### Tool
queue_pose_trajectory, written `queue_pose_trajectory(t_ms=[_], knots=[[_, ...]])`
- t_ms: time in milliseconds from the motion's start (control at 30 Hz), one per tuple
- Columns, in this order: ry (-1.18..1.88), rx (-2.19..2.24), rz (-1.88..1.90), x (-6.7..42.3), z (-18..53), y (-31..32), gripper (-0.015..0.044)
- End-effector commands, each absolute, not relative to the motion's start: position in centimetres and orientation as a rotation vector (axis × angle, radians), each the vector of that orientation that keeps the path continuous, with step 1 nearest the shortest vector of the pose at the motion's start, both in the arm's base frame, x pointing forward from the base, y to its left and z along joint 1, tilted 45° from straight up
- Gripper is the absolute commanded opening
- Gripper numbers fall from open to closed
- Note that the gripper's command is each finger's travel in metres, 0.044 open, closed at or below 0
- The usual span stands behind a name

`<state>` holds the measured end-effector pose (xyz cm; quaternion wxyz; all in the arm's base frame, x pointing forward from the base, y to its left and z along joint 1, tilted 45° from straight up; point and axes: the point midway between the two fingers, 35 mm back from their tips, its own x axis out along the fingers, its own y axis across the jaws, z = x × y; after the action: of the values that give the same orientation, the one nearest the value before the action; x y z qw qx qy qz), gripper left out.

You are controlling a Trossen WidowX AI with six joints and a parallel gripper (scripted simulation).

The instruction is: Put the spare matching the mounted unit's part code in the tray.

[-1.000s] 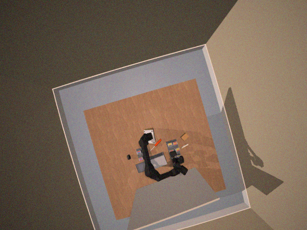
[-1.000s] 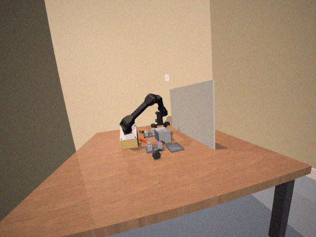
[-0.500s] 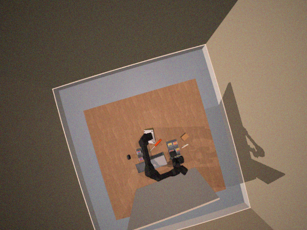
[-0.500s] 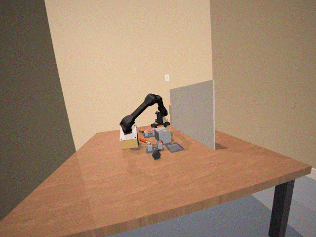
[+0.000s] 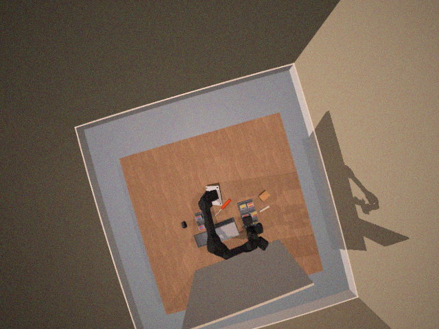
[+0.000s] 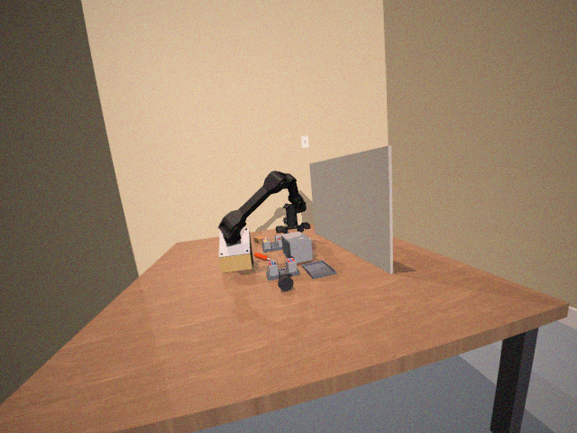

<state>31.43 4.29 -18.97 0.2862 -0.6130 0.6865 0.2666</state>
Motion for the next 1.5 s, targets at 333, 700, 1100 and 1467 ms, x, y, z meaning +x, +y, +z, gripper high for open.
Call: queue_pose_trajectory(t_ms=[333, 700, 1100, 1467], knots=[[1.835, -1.638, 0.713, 31.4, -19.0, 4.3, 0.0010], [1.834, -1.638, 0.715, 31.6, -18.1, 5.2, 0.0000], [1.837, -1.641, 0.720, 32.0, -13.4, 9.8, 0.0000], [1.831, -1.643, 0.722, 32.7, -10.5, 12.8, 0.0000]])
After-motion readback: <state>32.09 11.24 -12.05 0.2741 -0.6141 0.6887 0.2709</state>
